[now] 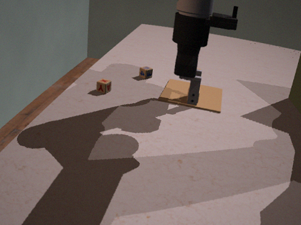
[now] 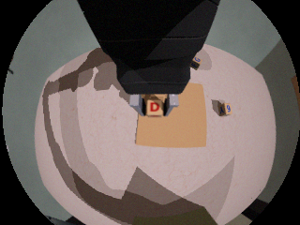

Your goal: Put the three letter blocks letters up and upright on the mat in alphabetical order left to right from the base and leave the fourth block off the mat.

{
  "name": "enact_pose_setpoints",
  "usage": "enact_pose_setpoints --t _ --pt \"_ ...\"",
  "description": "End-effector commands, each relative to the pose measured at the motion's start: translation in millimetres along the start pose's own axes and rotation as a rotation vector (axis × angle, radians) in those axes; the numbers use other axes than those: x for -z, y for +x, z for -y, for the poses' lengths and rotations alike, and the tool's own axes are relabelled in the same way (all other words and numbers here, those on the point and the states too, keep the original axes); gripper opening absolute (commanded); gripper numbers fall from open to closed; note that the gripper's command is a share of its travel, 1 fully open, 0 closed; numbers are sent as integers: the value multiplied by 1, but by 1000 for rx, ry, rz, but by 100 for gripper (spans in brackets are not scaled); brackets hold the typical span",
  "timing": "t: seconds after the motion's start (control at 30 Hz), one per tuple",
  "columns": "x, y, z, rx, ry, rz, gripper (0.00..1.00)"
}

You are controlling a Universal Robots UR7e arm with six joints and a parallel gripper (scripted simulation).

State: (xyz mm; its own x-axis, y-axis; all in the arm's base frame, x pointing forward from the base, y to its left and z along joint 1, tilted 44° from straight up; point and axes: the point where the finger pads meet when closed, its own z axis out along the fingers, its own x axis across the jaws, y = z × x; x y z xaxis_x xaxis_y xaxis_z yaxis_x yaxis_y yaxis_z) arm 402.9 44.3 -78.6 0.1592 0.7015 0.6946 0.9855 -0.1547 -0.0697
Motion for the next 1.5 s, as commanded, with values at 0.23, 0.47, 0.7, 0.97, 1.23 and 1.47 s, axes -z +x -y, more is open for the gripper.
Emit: enact_pose_setpoints --t 0.23,0.47,0.7,0.97,1.23,1.47 --pt "0 0 0 0 -1 0 79" --pt "2 0 0 0 -1 0 79" --pt "15 0 0 0 -1 0 79" --pt "55 0 0 0 -1 0 79" --pt "82 0 0 0 -1 0 79" --pt "90 0 0 0 -1 0 79"
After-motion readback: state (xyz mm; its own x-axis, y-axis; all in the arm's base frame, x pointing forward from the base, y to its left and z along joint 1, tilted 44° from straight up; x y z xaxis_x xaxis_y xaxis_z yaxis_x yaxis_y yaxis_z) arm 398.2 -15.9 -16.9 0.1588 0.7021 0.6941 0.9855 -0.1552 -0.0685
